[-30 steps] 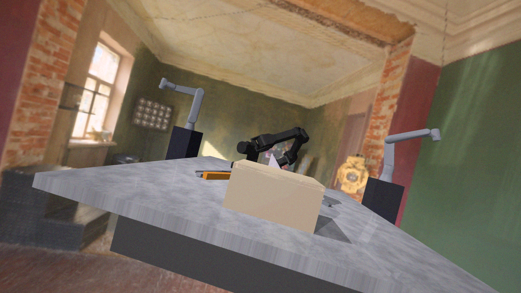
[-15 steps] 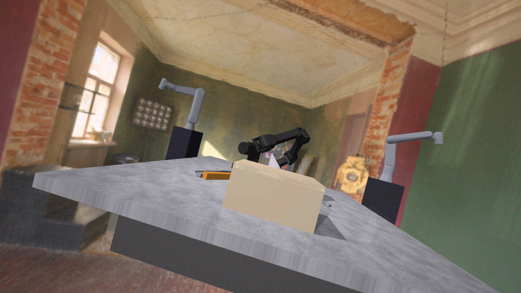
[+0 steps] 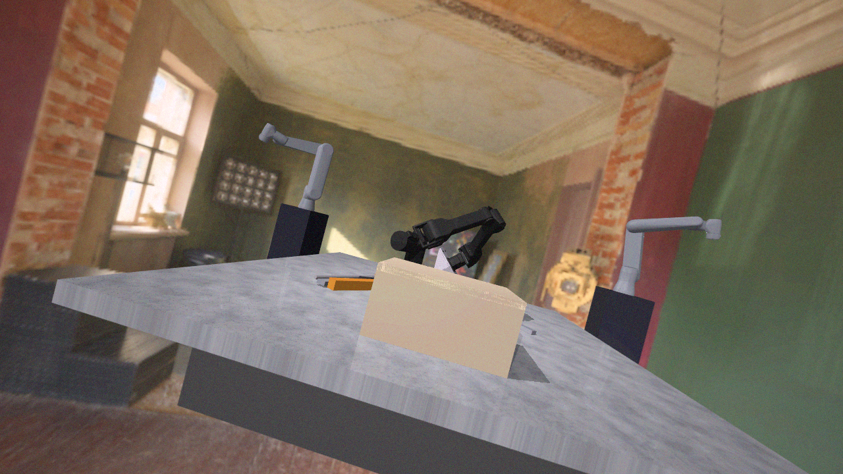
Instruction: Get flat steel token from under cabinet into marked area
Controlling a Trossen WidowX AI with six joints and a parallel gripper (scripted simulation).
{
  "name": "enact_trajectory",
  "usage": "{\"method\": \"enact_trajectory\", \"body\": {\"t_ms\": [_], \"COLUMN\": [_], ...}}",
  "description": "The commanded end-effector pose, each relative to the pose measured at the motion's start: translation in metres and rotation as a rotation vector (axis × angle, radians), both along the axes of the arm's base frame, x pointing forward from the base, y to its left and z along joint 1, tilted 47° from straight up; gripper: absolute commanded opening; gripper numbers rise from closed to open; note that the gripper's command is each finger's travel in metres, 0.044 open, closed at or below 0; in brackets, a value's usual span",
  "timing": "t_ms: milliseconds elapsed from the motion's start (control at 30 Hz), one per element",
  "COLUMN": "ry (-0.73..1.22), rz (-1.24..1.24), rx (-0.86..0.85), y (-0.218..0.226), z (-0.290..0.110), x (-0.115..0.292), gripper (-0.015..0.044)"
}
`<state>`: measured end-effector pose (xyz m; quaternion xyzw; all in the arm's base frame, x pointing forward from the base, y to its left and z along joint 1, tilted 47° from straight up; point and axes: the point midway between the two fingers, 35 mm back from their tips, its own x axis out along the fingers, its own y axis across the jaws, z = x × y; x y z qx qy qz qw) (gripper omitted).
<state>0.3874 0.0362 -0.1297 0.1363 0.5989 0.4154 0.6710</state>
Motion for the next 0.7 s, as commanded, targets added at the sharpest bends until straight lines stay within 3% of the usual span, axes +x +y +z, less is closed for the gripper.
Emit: {"method": "enact_trajectory", "body": {"t_ms": [0, 667], "ry": [0.000, 0.001], "rz": [0.006, 0.006], "rx": [0.004, 0.005], "y": [0.006, 0.019], "z": [0.005, 0.018], "x": [-0.003, -0.011], "gripper": [0.0000, 0.0000]}}
